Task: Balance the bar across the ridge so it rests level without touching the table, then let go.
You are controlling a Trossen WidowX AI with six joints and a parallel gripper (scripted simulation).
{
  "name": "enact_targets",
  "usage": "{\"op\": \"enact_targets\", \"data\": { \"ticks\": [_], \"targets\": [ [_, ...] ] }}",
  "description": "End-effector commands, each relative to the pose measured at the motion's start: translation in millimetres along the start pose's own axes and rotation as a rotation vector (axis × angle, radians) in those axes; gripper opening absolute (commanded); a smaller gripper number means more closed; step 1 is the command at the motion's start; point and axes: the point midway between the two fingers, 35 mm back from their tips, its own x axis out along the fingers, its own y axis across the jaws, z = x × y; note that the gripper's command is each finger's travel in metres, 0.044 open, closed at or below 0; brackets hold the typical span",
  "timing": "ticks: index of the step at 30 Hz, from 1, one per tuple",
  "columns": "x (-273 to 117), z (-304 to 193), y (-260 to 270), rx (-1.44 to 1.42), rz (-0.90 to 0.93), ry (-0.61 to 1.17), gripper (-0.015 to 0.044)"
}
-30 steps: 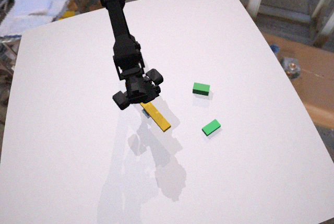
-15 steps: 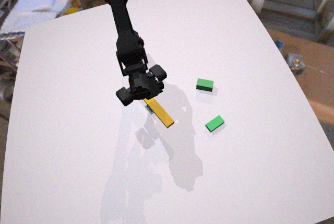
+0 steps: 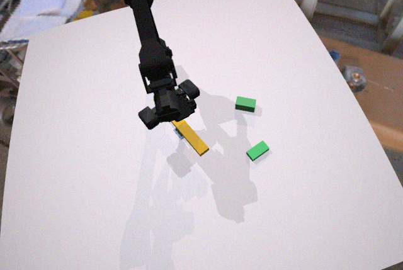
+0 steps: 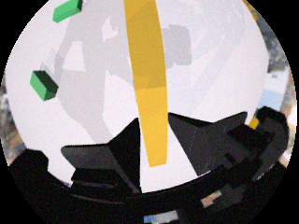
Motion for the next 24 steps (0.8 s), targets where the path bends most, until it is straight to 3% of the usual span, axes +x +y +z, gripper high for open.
{"op": "enact_targets", "data": {
  "ticks": [1,5,15,19,24],
  "targets": [
    [0,0,0,0.000,0.000,0.000,0.0185],
    [0,0,0,0.000,0.000,0.000,0.0185],
    [0,0,0,0.000,0.000,0.000,0.0440],
    [-8,1,-1,0.000,0.000,0.000,0.0440],
    [-69,4,-2,0.000,0.000,0.000,0.0440]
  ]
}}
